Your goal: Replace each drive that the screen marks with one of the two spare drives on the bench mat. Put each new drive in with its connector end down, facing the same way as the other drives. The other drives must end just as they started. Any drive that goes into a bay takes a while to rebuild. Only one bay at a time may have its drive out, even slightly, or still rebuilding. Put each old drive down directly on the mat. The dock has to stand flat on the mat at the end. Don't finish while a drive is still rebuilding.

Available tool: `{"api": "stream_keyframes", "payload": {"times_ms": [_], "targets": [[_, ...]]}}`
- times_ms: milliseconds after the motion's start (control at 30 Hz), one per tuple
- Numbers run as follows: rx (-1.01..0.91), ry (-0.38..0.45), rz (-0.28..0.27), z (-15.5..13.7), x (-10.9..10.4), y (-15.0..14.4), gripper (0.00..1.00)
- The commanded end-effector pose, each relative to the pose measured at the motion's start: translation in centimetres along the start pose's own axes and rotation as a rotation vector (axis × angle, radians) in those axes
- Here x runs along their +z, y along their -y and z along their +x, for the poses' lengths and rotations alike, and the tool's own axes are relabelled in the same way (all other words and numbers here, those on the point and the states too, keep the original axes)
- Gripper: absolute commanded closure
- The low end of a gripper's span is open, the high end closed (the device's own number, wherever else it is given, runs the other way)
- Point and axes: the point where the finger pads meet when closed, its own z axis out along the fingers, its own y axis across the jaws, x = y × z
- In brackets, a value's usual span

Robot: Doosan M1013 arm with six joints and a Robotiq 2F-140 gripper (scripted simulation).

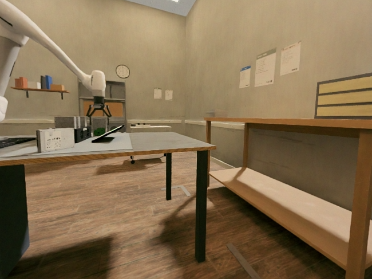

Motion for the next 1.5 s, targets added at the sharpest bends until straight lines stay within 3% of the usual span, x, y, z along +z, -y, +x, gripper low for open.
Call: {"api": "stream_keyframes", "payload": {"times_ms": [0,567,900,1400,1467], "targets": [[0.000,0.001,0.001,0.0,-0.1,0.0,0.11],[0.000,0.001,0.001,0.0,-0.1,0.0,0.11],[0.000,0.001,0.001,0.0,-1.6,0.0,0.11],[0.000,0.001,0.001,0.0,-8.6,0.0,0.11],[0.000,0.001,0.001,0.0,-8.6,0.0,0.11]]}}
